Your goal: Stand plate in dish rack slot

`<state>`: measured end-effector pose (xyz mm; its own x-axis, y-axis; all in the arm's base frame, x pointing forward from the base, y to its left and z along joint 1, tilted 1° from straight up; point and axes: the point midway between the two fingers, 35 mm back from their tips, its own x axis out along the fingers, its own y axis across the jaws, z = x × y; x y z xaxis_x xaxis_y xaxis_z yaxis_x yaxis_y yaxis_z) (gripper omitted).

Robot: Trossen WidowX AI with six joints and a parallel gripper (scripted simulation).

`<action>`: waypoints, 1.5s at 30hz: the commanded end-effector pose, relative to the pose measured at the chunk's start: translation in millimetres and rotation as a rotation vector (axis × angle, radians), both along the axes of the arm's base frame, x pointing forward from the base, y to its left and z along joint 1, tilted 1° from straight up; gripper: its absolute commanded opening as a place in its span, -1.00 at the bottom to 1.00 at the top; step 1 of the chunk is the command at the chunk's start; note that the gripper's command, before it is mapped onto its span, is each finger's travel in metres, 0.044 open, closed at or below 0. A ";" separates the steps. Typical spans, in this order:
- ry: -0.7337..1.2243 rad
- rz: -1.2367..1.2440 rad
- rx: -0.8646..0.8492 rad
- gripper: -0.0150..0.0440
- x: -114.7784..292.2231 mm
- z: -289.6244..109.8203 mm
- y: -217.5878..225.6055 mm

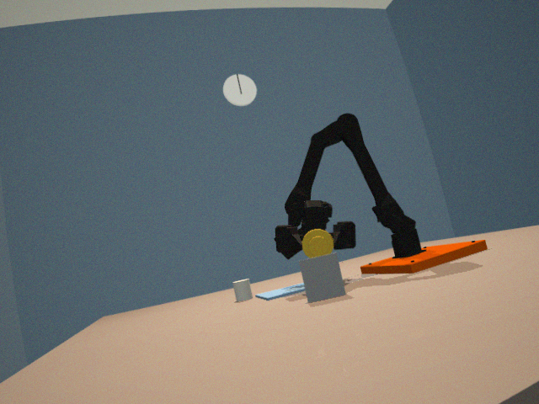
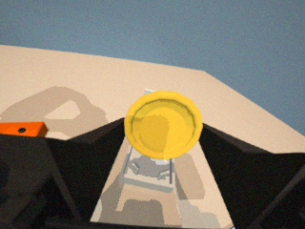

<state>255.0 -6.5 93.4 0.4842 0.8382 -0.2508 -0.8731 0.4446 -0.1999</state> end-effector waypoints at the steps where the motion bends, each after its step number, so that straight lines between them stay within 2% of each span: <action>1: -0.097 -0.018 0.000 -0.49 -0.9 0.2 -2.2; 12: -0.102 -0.019 -0.001 -0.49 -0.9 -0.2 -2.2; 36: -0.097 -0.015 -0.014 -0.49 12.8 -31.0 14.2; 40: -0.096 -0.015 -0.014 -0.49 13.2 -51.9 14.2; 45: -0.098 -0.014 -0.016 -0.49 13.9 -46.7 13.4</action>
<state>267.9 7.7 44.0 0.5175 0.8280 -0.2158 -0.8446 0.4537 -0.2843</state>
